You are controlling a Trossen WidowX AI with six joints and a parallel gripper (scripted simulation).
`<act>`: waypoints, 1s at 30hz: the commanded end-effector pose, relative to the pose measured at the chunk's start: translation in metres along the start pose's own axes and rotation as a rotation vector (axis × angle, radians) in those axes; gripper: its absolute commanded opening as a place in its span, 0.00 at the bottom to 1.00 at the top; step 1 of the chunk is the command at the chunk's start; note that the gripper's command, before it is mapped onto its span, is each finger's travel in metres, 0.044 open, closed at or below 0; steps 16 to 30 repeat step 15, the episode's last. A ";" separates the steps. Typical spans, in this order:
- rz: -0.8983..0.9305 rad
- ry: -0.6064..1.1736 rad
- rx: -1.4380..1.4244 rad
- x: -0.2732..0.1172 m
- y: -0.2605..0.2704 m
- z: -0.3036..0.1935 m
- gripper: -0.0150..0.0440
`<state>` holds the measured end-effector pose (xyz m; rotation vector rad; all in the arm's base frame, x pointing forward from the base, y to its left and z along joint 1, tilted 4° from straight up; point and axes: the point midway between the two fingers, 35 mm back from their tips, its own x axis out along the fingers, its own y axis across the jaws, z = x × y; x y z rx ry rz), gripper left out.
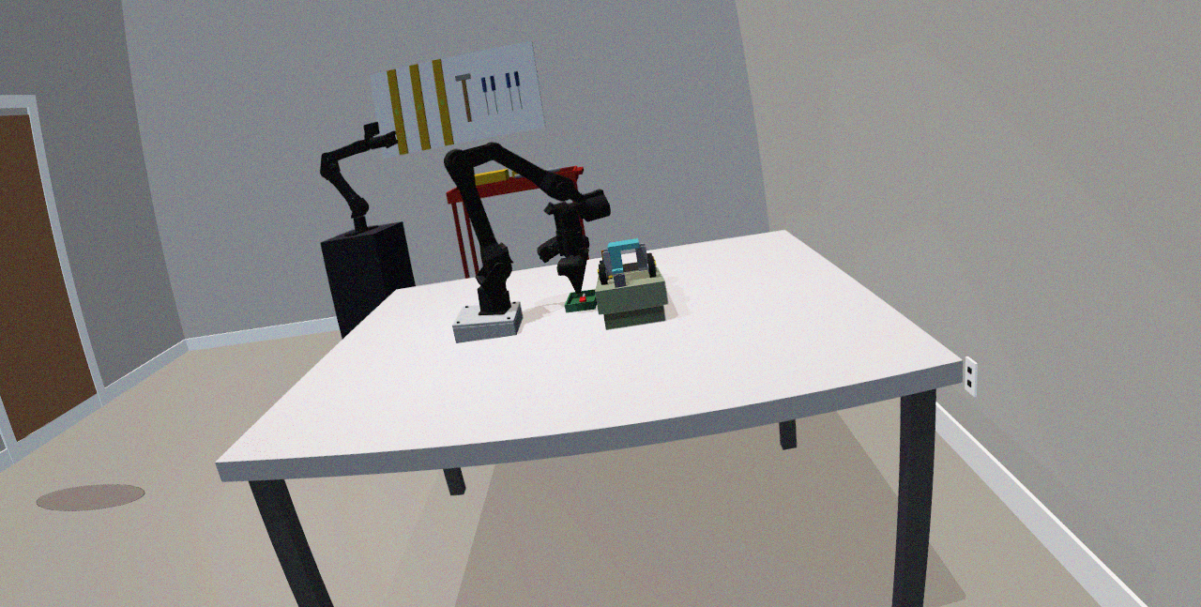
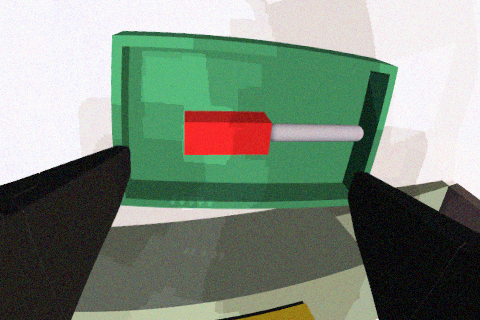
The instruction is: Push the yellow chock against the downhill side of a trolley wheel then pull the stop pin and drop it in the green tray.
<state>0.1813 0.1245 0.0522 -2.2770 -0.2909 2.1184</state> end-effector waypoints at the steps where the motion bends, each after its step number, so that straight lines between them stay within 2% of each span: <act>1: -0.007 0.005 -0.003 -0.014 -0.003 0.000 1.00; 15: -0.007 0.005 -0.003 -0.053 -0.009 0.001 1.00; 30: -0.007 0.005 -0.003 -0.053 -0.009 0.001 1.00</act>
